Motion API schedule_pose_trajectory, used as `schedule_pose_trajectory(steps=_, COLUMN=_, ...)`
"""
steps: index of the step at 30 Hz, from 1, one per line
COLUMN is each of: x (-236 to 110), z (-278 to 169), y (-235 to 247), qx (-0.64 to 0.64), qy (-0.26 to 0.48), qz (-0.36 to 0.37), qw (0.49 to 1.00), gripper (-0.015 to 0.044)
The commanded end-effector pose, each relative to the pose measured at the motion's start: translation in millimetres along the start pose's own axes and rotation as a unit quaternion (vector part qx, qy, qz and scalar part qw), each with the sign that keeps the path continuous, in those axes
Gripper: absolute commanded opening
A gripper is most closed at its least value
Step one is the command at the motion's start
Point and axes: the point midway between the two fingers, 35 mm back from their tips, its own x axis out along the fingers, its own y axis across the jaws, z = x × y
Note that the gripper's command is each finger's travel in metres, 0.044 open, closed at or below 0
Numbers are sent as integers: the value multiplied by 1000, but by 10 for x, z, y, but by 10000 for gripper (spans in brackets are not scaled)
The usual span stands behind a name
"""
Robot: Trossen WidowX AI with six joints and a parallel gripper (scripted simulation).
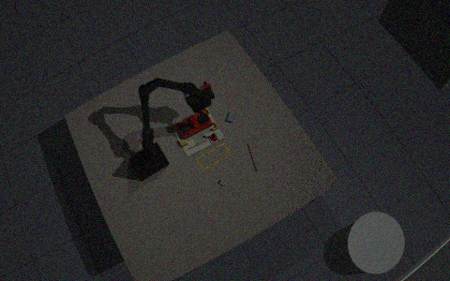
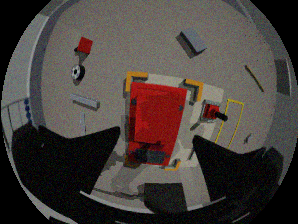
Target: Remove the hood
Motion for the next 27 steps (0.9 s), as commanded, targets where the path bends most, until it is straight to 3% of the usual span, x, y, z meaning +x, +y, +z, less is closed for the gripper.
schedule_pose_trajectory(steps=1, x=34, z=-2, y=-10, qx=2, qy=0, qz=-3, qw=1000, gripper=440)
schedule_pose_trajectory(steps=27, x=211, z=5, y=-1, qx=2, qy=0, qz=-3, qw=1000, gripper=440)
